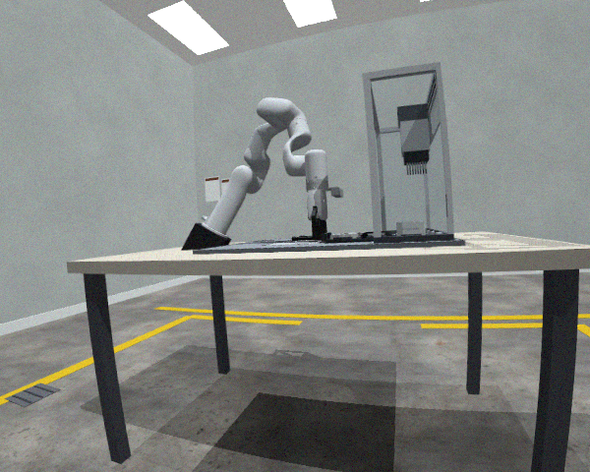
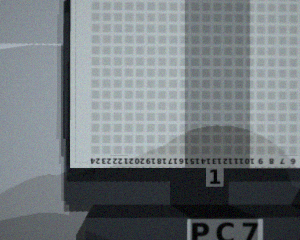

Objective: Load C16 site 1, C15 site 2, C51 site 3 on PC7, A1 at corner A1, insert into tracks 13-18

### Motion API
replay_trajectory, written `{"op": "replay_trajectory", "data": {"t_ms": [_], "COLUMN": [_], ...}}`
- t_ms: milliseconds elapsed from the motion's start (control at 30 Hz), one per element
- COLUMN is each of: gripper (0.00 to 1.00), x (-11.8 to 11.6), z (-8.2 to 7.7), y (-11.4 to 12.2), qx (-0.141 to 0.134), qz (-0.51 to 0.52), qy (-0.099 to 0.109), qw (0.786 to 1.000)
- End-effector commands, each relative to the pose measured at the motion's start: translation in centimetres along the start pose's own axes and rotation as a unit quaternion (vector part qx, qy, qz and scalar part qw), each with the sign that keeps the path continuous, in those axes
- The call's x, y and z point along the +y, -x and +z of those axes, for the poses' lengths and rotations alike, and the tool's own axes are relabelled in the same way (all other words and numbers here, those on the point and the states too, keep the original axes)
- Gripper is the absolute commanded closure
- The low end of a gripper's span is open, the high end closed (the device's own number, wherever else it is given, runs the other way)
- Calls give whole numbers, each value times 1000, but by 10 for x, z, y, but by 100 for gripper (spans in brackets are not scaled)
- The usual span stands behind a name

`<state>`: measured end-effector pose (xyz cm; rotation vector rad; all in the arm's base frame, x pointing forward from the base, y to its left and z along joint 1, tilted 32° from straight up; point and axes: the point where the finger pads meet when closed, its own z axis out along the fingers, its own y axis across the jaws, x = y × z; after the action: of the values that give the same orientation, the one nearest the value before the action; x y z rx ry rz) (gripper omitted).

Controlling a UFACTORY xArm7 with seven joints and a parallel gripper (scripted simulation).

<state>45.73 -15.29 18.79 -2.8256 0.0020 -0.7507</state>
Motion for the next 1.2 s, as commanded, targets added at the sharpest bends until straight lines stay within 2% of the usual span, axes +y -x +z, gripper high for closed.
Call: {"op": "replay_trajectory", "data": {"t_ms": [0, 1167], "gripper": [18, 18], "x": [1, 1], "z": [-1, -1], "y": [-8, -19], "qx": [2, 2], "qz": [0, 0], "qy": [1, 1], "qw": [1000, 1000]}}
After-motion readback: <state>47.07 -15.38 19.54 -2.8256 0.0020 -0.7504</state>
